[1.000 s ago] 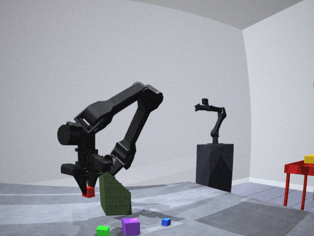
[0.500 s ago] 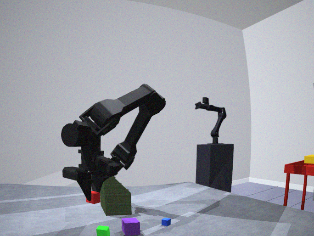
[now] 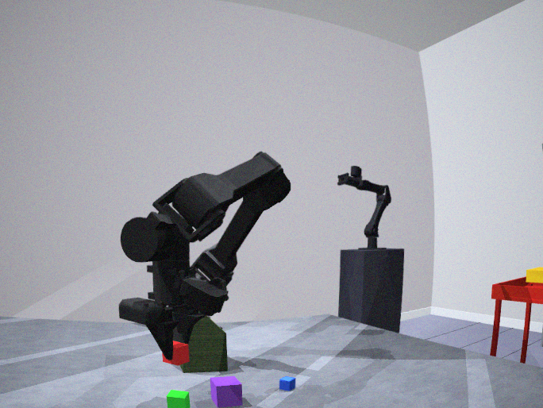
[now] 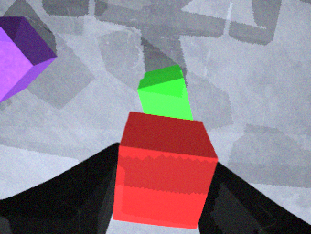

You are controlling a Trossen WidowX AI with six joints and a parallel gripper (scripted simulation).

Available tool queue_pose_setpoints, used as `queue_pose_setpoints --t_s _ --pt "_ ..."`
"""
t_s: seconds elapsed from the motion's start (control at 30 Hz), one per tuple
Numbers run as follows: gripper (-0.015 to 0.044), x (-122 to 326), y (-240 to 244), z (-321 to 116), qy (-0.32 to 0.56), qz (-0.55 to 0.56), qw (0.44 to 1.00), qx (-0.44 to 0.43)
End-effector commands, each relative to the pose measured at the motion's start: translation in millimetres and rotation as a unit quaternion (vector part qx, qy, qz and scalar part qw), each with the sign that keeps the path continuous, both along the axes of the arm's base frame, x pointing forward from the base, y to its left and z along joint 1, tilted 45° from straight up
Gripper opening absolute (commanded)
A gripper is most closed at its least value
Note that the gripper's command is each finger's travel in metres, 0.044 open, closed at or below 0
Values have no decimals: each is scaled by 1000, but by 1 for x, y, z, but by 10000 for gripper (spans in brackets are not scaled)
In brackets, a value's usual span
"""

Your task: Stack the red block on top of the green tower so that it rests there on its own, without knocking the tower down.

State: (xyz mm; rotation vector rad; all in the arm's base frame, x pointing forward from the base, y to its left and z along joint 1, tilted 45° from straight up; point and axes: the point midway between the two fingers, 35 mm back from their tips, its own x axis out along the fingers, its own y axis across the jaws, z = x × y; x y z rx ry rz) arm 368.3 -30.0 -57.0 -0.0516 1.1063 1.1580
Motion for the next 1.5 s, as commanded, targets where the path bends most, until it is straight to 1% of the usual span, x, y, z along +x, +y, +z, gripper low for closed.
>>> queue_pose_setpoints --t_s 0.0,0.1,0.27,0.5,1.47 --pt "0 2 7 -8 2 -4 1000 3" --pt "0 1 19 -20 2 -4 1000 4" --pt "0 1 22 -23 2 -4 1000 4" --pt "0 1 40 -42 2 -4 1000 5" --pt "0 1 41 -43 2 -4 1000 5"
